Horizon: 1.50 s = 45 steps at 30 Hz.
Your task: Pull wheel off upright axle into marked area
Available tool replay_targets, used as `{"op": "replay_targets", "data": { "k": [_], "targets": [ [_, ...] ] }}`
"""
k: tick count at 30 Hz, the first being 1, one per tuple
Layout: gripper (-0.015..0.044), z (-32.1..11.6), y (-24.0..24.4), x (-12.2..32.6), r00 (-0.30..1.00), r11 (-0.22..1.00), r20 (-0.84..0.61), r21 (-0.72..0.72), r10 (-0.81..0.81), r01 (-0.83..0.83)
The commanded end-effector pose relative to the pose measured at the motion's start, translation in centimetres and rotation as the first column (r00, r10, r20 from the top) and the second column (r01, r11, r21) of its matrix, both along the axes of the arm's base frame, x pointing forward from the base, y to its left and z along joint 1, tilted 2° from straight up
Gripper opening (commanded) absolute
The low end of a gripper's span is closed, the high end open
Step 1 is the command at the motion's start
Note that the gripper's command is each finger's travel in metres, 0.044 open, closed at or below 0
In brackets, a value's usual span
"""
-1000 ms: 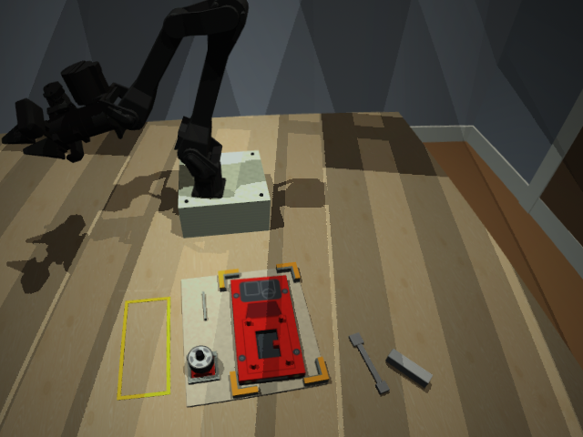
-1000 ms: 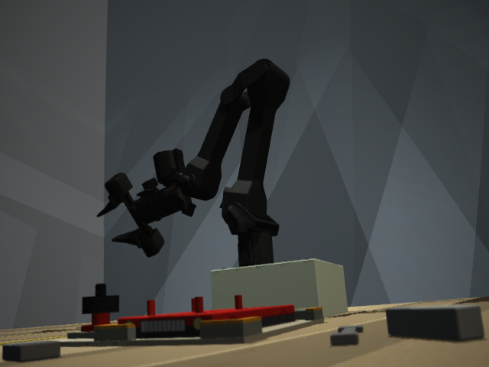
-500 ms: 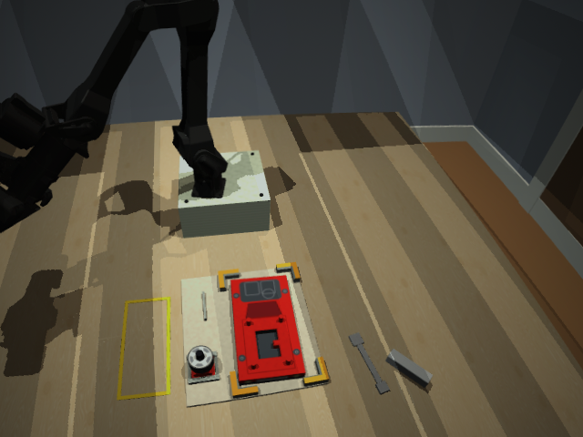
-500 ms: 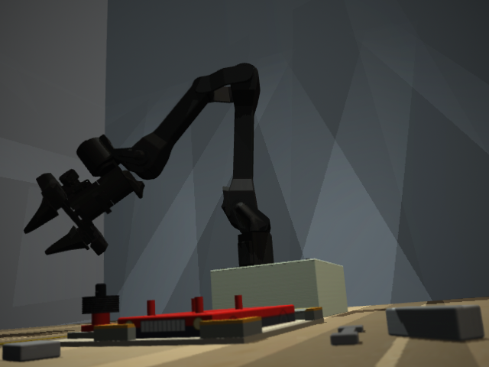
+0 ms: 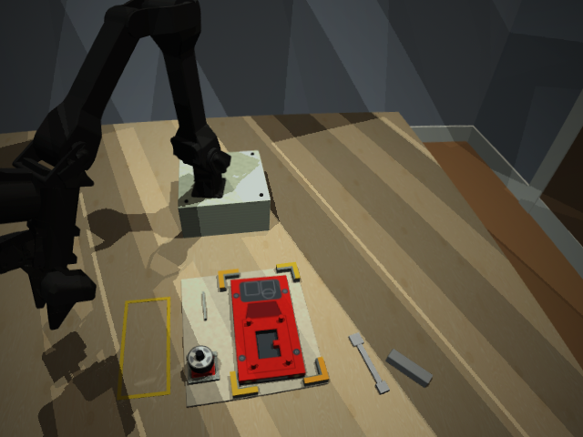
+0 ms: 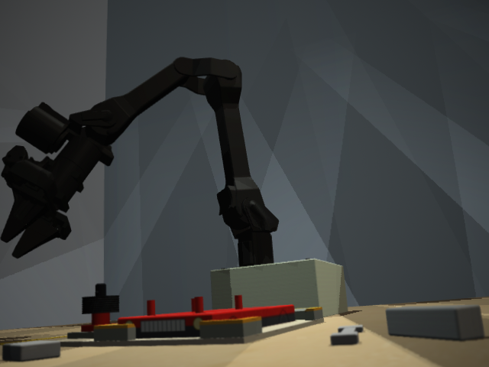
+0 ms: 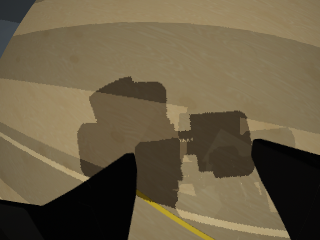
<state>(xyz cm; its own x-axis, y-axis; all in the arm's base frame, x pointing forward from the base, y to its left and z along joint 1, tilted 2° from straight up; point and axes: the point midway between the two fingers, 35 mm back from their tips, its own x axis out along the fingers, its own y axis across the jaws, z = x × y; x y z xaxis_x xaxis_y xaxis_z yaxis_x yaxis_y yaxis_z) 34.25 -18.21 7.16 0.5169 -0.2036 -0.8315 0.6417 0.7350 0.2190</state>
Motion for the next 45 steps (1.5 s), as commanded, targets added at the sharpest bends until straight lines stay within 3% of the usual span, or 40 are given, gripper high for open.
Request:
{"op": "replay_targets", "data": {
  "k": [1,7,16,29,40,45],
  "targets": [
    [0.03,-0.5,4.2,2.1,0.975,0.983,-0.122,0.005,0.185,-0.186],
    [0.03,-1.1,11.5,3.8,0.831,0.881,-0.309,0.055,0.463,-0.47],
    [0.03,-1.3,21.7,3.1,0.446,0.603,-0.517,0.185,0.731,-0.776],
    [0.03,-1.4,21.7,2.4,0.436,0.597,-0.52,0.188,0.734,-0.78],
    [0.03,-8.3,21.7,2.4,0.436,0.597,-0.521,0.188,0.734,-0.78],
    [0.03,-8.7,21.8,2.3,0.436,0.597,-0.521,0.189,0.734,-0.78]
  ]
}}
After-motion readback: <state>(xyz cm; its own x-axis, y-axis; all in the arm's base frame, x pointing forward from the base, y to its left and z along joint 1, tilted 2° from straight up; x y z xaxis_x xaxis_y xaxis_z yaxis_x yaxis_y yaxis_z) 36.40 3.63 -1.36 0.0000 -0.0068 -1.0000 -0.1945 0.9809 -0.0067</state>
